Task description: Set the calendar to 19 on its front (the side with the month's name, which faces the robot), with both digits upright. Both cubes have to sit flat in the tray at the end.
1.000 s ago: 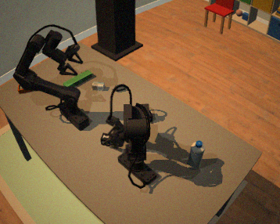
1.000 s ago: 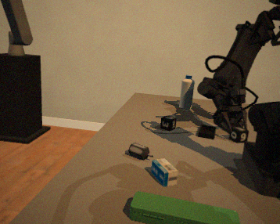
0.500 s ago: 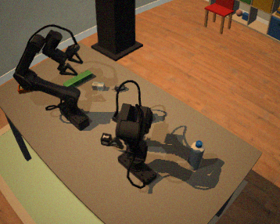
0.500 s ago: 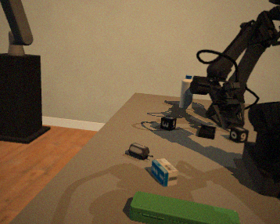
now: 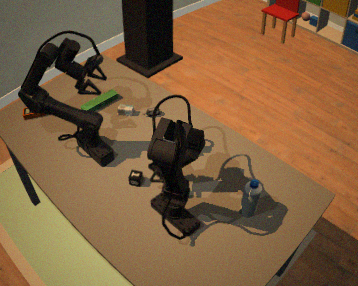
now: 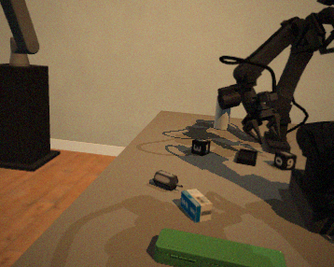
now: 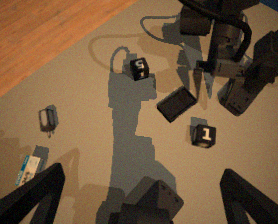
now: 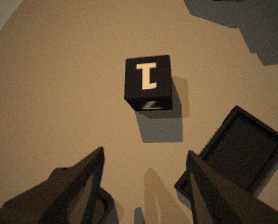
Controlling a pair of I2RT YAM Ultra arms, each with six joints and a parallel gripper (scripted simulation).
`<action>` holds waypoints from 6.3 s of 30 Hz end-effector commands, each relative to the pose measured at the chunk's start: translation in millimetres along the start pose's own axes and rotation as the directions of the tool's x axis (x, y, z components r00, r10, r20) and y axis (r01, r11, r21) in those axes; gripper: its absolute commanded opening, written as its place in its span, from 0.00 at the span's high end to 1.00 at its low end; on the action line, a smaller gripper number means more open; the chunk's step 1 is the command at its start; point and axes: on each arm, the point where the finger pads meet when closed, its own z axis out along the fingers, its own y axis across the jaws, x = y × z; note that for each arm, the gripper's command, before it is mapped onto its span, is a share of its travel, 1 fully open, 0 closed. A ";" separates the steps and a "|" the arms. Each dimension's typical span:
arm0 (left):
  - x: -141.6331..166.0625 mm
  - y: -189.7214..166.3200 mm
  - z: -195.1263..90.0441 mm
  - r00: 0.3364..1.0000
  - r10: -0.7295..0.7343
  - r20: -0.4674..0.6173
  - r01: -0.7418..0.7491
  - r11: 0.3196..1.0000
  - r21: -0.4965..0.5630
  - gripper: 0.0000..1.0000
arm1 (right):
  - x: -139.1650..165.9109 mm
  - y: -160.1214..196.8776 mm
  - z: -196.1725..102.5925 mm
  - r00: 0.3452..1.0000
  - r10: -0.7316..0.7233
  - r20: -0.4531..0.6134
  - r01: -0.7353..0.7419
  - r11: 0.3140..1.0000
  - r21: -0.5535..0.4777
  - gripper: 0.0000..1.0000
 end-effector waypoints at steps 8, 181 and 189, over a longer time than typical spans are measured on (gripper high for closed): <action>-10.0 19.7 29.9 0.997 -0.062 -0.041 0.059 0.996 -0.074 0.00 | 24.2 -59.0 -40.9 0.889 0.357 -0.287 -0.333 0.934 0.132 0.31; -21.4 59.7 49.0 0.968 -0.246 0.044 0.245 0.897 -0.369 0.00 | 48.2 -214.4 -56.2 0.494 0.826 -0.272 -0.534 0.535 0.654 0.60; -21.4 59.7 49.0 0.968 -0.246 0.044 0.245 0.897 -0.369 0.00 | 25.6 -213.1 -81.0 0.502 0.823 -0.265 -0.530 0.535 0.658 0.60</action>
